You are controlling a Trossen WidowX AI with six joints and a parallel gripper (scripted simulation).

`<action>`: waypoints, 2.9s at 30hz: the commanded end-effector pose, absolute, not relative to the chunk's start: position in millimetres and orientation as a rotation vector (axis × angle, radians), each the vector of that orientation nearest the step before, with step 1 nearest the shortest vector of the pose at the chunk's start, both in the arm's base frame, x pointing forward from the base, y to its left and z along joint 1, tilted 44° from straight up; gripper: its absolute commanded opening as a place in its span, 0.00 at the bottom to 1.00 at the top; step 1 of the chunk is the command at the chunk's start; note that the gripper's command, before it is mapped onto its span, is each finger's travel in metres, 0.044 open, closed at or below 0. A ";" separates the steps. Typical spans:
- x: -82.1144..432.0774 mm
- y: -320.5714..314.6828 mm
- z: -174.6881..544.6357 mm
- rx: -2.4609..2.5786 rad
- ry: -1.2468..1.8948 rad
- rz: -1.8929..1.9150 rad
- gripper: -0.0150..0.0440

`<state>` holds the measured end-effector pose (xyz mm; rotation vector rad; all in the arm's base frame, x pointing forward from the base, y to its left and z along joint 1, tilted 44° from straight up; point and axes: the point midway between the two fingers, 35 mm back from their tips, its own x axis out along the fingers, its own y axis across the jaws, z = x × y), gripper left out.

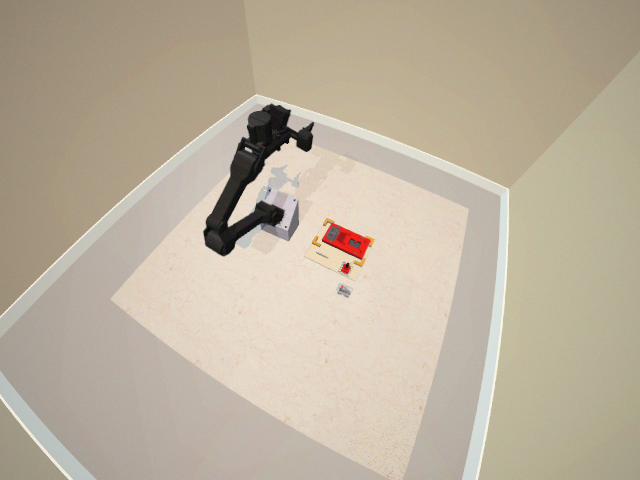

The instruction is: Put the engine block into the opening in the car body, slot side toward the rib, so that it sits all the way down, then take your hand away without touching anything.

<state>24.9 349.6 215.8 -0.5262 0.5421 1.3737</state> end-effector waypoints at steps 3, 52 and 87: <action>52.7 348.7 213.2 -0.436 0.633 1.246 1.00; 269.8 260.2 167.7 0.546 0.978 -0.107 1.00; 370.4 117.8 135.2 1.256 0.547 -1.046 1.00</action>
